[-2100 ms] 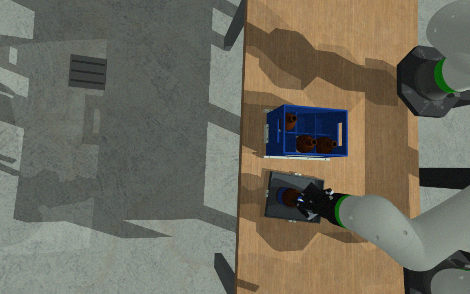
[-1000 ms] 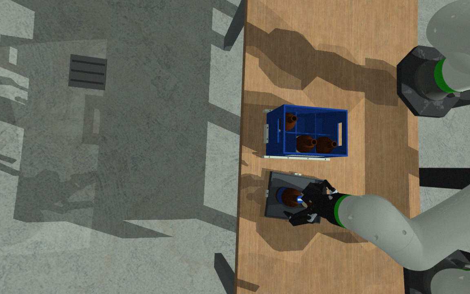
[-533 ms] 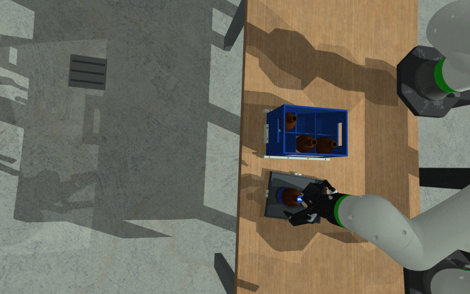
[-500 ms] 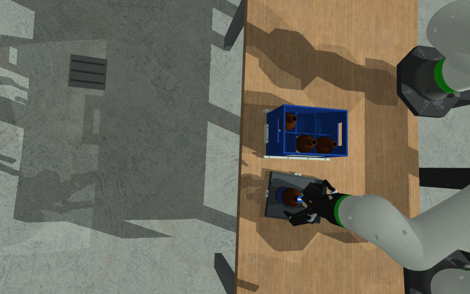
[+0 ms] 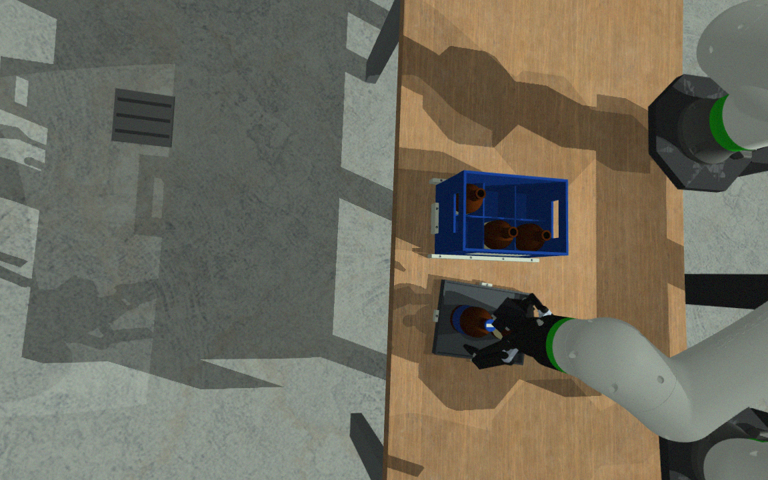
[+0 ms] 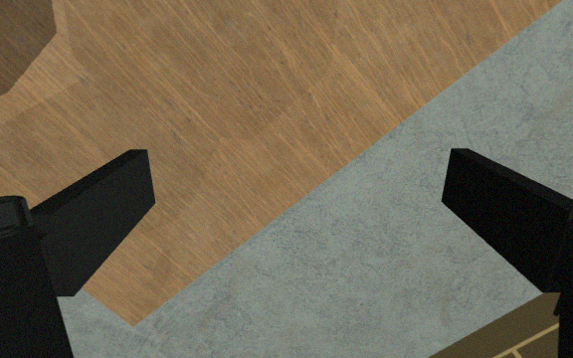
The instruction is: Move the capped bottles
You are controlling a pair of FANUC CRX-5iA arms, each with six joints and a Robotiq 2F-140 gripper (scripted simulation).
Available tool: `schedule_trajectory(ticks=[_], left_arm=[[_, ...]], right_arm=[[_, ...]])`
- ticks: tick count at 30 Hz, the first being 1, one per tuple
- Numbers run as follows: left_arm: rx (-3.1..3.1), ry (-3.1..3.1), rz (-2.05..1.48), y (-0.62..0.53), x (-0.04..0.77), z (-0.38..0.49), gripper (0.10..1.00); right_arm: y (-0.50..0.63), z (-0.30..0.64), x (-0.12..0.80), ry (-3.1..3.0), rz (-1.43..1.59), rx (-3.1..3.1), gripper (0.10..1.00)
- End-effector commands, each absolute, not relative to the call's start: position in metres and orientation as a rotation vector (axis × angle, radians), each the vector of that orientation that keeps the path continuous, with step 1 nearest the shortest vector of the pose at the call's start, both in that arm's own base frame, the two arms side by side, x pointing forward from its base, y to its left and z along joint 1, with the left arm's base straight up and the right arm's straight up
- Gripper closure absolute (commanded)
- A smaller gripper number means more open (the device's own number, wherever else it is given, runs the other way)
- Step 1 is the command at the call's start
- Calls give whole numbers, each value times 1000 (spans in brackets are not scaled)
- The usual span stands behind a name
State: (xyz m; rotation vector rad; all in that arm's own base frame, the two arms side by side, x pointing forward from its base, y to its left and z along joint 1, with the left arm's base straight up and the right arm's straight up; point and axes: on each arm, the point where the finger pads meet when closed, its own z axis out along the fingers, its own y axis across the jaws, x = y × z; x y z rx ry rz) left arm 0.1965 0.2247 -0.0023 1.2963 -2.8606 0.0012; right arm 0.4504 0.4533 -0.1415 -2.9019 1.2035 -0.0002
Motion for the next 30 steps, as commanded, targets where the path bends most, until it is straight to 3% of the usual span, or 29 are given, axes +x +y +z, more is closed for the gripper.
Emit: schedule_trajectory(ticks=[1,30], left_arm=[[1297,-2862,0,225,197,-2,98],[1297,-2862,0,225,197,-2,98]], right_arm=[[454,-140,451,1203,-1,-2900,98],[454,-104,451,1203,-1,-2900,98]])
